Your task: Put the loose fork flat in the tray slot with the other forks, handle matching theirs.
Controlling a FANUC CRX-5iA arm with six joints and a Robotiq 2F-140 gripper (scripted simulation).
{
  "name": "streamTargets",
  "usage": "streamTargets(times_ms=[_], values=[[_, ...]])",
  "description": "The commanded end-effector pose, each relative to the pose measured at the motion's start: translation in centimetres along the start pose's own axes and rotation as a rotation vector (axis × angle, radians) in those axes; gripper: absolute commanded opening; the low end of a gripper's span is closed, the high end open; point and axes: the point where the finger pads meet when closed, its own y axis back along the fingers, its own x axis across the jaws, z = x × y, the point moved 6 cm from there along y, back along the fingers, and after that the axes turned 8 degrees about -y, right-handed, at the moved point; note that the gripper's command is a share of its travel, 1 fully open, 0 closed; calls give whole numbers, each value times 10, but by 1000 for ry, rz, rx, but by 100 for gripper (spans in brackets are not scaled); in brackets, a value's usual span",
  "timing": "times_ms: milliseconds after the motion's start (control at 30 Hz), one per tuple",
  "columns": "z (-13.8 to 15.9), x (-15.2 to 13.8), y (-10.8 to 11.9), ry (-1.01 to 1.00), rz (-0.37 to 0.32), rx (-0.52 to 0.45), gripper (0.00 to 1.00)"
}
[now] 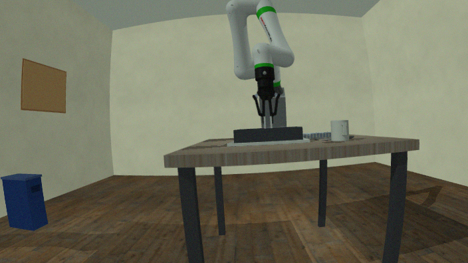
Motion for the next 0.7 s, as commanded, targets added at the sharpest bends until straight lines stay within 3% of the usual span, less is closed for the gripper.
streamTargets(times_ms=[0, 233, 667], values=[[2, 0, 14, 0, 1, 1, 14], [4, 0, 37, 0, 1, 1, 14], [4, 0, 37, 0, 1, 1, 14]])
